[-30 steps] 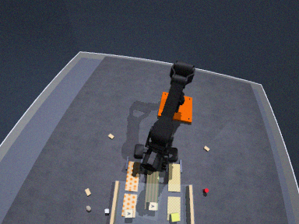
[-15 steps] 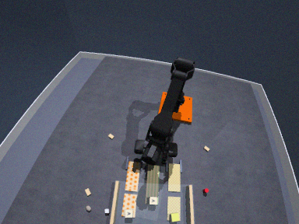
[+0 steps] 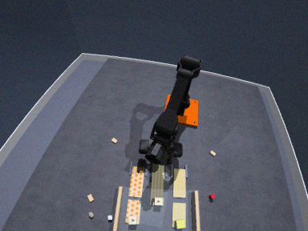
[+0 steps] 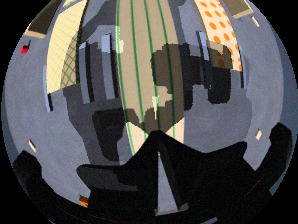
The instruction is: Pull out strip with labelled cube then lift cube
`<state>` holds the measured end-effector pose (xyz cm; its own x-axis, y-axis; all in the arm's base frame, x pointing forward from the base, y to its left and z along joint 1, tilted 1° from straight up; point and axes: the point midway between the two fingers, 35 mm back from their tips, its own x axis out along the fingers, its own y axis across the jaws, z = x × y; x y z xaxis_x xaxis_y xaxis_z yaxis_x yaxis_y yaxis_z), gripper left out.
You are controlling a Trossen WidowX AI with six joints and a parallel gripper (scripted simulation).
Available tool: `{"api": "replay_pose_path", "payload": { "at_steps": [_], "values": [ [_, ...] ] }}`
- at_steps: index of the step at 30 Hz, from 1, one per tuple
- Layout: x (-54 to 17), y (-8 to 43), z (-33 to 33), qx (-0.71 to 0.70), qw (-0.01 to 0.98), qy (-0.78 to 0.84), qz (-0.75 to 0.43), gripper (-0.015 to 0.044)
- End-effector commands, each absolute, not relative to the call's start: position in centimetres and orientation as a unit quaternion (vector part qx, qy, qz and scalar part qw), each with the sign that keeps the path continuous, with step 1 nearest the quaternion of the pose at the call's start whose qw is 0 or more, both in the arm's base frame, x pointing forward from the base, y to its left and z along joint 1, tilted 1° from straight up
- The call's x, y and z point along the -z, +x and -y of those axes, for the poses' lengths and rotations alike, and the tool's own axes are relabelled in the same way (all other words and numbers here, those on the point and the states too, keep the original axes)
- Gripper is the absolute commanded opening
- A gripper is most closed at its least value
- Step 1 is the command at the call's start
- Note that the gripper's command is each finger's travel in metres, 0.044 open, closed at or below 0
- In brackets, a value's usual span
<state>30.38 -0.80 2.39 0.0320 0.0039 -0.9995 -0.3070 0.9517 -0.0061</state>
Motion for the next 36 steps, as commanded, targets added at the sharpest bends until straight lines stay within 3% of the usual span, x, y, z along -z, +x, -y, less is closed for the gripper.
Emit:
{"api": "replay_pose_path", "payload": {
  "at_steps": [1,36],
  "values": [
    [-1.8,29.1,1.2,-0.109,0.7,-0.111,-0.697,0.0],
    [-1.8,24.2,2.9,-0.109,0.699,-0.111,-0.698,0.0]
  ]
}}
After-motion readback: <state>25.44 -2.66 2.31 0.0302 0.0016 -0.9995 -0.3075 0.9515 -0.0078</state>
